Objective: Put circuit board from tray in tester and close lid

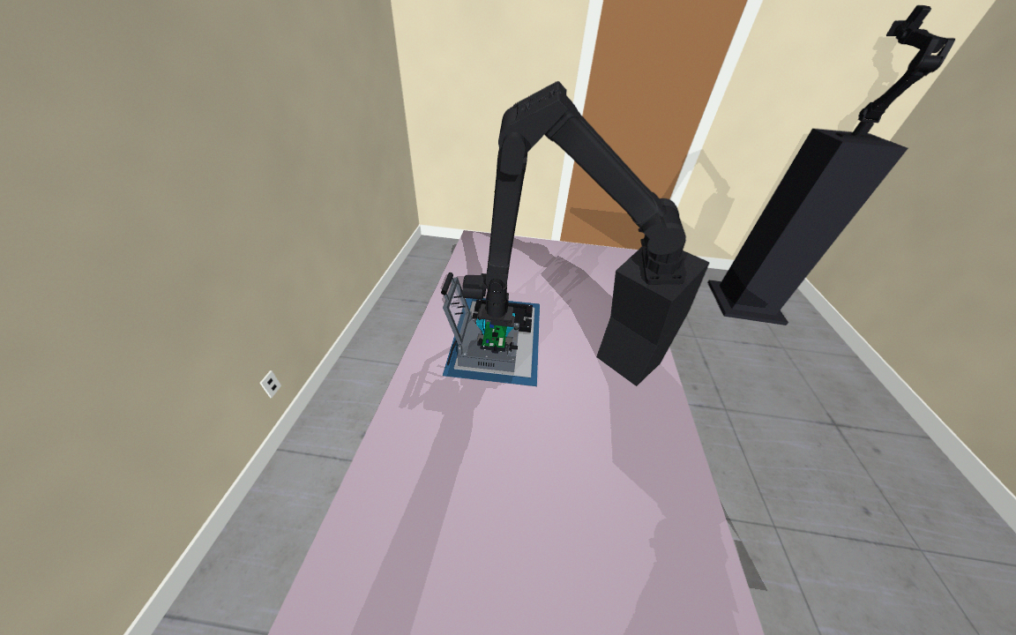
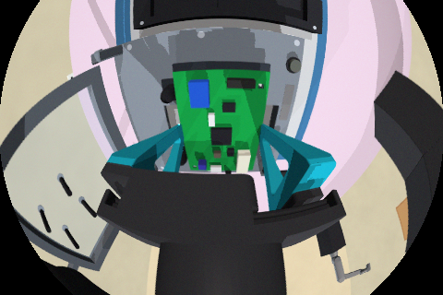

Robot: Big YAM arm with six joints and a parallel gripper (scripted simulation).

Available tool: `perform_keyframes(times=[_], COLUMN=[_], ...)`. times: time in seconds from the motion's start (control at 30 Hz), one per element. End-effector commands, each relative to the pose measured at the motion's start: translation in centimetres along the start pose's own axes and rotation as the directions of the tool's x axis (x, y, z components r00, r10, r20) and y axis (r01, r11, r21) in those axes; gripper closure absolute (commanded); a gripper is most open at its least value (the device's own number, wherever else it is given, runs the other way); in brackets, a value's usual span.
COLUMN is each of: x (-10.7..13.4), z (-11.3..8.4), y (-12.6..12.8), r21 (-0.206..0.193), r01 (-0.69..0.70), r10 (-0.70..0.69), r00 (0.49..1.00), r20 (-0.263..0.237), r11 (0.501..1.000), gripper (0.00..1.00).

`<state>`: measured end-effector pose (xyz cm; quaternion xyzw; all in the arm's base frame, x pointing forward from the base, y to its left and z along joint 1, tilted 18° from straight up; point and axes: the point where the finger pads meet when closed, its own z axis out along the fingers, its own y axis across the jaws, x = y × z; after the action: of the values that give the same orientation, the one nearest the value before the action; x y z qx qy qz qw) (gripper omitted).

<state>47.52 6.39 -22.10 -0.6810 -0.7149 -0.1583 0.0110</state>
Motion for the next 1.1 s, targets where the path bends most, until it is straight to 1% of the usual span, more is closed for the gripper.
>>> perform_keyframes(times=[0.0,0.57,1.07], x=[0.53,0.63,0.60], z=[0.41,-0.10,0.10], y=[0.83,1.41,1.27], r21=[-0.014,-0.027,-0.023], r01=[0.005,0.008,0.007], r10=[-0.005,-0.008,-0.007], r00=[1.000,1.000,1.000], r20=[0.001,0.001,0.001], r11=[1.000,1.000,1.000], gripper=[0.28,0.28,0.28])
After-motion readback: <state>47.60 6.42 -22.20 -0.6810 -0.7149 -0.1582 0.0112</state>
